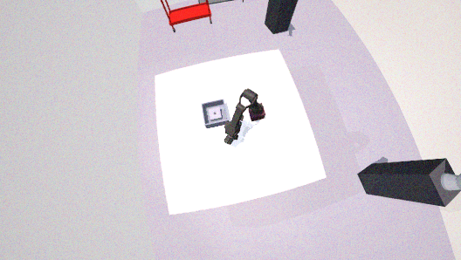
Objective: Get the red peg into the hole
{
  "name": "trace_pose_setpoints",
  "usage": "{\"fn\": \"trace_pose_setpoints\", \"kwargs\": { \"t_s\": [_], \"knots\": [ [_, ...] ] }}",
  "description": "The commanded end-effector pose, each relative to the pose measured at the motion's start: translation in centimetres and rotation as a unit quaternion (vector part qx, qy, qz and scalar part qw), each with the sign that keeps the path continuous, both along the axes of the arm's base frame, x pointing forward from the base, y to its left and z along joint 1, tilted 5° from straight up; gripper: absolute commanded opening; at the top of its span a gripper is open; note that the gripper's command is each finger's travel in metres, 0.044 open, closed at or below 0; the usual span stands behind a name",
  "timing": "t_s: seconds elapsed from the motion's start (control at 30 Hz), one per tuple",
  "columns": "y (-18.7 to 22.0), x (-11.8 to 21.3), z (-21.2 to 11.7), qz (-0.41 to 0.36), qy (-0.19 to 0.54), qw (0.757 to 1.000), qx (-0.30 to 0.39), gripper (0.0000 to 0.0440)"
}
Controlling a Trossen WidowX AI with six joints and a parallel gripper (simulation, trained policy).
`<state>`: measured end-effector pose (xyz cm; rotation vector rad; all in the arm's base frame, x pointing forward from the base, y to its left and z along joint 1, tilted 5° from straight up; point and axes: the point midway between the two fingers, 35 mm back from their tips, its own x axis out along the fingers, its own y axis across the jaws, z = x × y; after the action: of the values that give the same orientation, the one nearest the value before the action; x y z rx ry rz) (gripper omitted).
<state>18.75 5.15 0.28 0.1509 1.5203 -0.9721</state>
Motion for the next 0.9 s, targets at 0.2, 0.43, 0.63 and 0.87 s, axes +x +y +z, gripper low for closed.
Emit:
{"fn": "trace_pose_setpoints", "kwargs": {
  "t_s": [0.2, 0.43, 0.63, 0.87],
  "knots": [
    [-1.4, 1.1, 3.8, 0.007, -0.011, 1.000, -0.015, 0.0000],
    [-2.5, 2.4, 6.5, -0.004, -0.033, 0.999, -0.021, 0.0000],
    [-3.8, 3.8, 8.3, -0.030, -0.058, 0.998, -0.023, 0.0000],
    [-5.9, 5.6, 9.3, -0.066, -0.086, 0.994, -0.020, 0.0000]
  ]
}}
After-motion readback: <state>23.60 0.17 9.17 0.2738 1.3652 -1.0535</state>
